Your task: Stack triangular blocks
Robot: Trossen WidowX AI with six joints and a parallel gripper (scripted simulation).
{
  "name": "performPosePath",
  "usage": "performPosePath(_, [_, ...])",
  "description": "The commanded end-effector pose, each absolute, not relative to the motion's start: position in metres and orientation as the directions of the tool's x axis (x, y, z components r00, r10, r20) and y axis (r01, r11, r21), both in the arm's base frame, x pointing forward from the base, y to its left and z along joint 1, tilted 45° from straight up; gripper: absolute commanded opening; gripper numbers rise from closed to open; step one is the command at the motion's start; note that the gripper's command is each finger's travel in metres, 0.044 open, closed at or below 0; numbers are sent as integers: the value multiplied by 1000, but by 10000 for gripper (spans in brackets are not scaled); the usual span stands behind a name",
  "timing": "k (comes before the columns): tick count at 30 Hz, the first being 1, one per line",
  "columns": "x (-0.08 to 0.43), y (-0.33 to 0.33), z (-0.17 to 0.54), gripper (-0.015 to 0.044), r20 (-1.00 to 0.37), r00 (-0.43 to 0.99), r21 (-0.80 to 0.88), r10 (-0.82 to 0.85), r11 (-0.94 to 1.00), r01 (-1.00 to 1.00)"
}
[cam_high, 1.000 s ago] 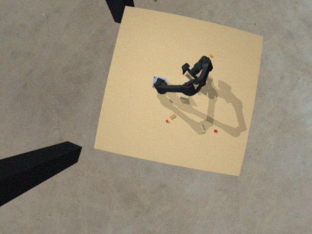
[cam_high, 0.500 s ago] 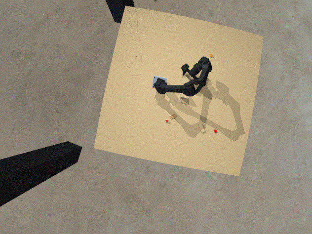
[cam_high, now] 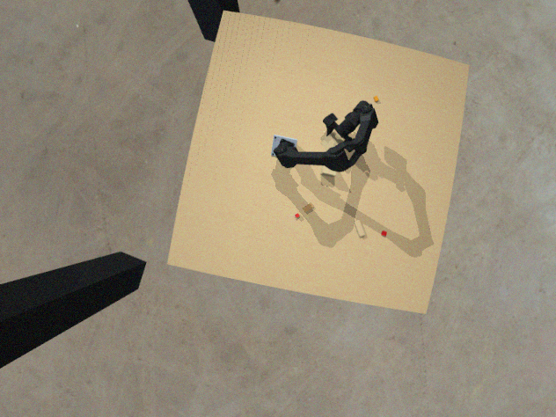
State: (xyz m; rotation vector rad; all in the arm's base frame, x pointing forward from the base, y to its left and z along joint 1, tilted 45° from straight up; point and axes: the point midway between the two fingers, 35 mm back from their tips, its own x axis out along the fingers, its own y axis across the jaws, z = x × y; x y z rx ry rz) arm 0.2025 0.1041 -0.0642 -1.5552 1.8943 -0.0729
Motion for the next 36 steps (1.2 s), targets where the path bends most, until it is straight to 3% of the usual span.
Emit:
performPosePath(1, [202,108,-60,72,-463,-54,-444,-885,285,-849])
performPosePath(4, [202,119,-51,0,-476,-44,-443,-878,283,-850])
performPosePath(27, [185,171,10,0,-546,7,-430,-838,273,-860])
performPosePath(36, [186,169,7,0,-532,30,-608,-846,357,-709])
